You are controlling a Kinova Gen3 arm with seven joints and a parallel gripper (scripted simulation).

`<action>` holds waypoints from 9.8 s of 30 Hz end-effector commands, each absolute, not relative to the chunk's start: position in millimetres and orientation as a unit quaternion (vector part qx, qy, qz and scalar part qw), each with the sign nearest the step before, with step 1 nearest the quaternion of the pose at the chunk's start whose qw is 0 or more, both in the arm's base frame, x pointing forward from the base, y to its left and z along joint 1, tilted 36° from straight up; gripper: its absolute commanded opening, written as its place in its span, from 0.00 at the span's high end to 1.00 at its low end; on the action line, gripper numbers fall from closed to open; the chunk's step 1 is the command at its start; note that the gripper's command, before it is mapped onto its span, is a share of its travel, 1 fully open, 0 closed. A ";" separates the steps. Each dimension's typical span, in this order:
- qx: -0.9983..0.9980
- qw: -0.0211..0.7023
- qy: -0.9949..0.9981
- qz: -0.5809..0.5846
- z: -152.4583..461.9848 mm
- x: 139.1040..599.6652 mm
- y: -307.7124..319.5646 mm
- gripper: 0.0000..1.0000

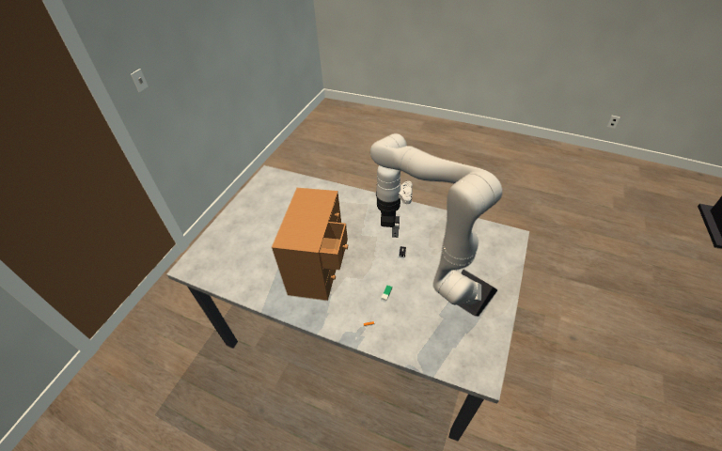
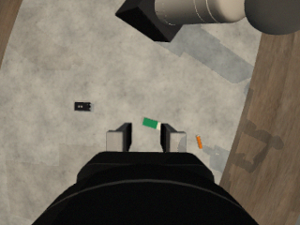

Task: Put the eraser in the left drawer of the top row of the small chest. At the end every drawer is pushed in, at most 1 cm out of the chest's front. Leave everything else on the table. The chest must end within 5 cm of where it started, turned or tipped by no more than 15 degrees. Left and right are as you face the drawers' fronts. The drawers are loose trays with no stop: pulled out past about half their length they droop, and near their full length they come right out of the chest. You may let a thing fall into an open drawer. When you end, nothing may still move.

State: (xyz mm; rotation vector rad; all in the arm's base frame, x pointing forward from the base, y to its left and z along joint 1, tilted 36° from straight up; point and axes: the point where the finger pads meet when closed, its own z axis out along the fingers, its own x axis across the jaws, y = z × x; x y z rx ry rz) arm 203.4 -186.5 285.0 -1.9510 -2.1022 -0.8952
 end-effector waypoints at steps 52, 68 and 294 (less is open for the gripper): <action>-0.096 -0.126 -0.946 -0.282 74.8 306.9 -25.5 0.33; -0.096 -0.128 -0.946 -0.282 75.2 308.8 -26.5 0.25; -0.096 -0.125 -0.946 -0.282 17.5 327.5 9.6 0.55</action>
